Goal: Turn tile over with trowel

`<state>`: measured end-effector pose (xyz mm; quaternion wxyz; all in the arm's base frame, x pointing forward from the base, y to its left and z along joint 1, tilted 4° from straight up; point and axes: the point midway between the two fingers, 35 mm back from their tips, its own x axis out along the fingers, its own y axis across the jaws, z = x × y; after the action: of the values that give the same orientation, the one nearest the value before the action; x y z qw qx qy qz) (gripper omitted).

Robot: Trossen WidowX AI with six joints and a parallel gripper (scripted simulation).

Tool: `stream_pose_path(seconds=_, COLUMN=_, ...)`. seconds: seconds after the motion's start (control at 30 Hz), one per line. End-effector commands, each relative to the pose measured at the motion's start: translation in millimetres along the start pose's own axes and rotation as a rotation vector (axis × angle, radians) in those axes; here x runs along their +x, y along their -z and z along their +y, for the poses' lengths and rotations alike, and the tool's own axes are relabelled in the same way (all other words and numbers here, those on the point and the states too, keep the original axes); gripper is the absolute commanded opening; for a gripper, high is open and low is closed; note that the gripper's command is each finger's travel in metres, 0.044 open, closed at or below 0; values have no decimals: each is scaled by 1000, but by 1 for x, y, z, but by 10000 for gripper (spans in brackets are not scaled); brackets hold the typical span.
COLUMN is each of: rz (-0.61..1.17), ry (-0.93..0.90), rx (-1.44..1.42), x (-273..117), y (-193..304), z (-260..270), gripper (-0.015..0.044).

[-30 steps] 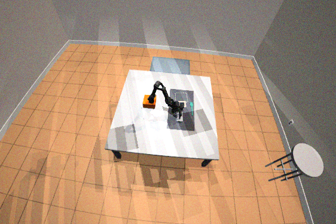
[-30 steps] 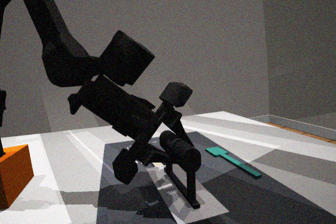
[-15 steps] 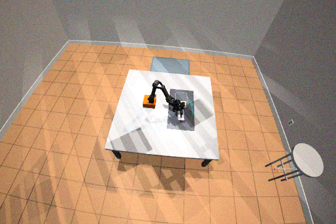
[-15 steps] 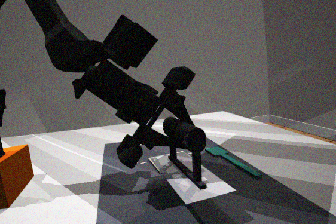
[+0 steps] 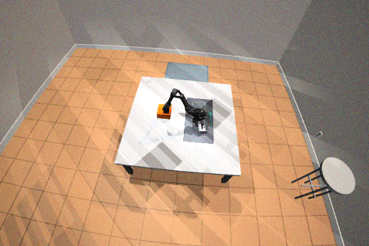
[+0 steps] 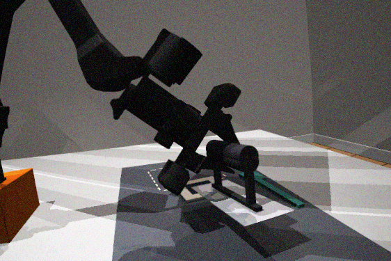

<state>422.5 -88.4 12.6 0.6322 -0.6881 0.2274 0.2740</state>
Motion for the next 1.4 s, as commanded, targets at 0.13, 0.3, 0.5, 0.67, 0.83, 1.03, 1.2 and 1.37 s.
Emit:
stream_pose_path(seconds=0.13, rz=6, ry=6, rx=-10, x=8, y=0, z=6, gripper=0)
stream_pose_path(seconds=0.3, rz=6, ry=6, rx=-10, x=14, y=-1, z=12, gripper=0)
stream_pose_path(seconds=0.5, rz=6, ry=6, rx=-10, x=20, y=-2, z=20, gripper=0)
stream_pose_path(seconds=0.67, rz=6, ry=6, rx=-10, x=24, y=-3, z=25, gripper=0)
stream_pose_path(seconds=0.83, rz=6, ry=5, rx=-9, x=24, y=-7, z=25, gripper=0)
stream_pose_path(seconds=1.03, rz=5, ry=4, rx=-7, x=23, y=-16, z=24, gripper=0)
stream_pose_path(seconds=1.2, rz=4, ry=4, rx=-7, x=23, y=-25, z=23, gripper=0)
stream_pose_path(seconds=1.37, rz=4, ry=4, rx=-7, x=23, y=-33, z=23, gripper=0)
